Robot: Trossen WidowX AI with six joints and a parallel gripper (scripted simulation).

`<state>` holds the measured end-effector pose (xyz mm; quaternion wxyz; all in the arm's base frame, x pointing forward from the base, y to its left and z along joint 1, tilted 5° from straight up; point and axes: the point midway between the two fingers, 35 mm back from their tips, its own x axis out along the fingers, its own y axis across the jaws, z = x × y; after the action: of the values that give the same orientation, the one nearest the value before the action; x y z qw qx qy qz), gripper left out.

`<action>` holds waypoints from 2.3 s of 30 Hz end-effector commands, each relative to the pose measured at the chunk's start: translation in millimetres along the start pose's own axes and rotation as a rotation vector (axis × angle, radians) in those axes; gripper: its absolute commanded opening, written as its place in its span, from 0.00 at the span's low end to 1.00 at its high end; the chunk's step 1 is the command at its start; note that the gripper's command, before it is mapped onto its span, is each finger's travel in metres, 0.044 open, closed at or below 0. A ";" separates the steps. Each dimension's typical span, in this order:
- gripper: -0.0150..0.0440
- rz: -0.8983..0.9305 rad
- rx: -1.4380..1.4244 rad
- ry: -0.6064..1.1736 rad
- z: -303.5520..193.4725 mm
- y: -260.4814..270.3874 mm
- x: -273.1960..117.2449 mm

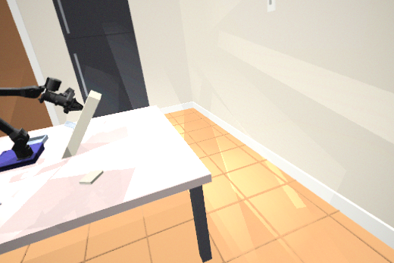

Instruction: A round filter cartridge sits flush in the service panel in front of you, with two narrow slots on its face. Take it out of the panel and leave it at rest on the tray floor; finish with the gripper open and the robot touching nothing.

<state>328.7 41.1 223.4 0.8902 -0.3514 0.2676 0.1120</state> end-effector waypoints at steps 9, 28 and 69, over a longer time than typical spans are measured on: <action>0.25 0.000 -0.422 0.004 -0.1 0.0 5.8; 0.25 0.002 -1.085 0.004 -0.2 0.0 6.4; 0.25 0.003 -1.521 0.004 -0.2 0.0 7.7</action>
<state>328.6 40.4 221.6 0.3992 -0.8689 0.1172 0.2682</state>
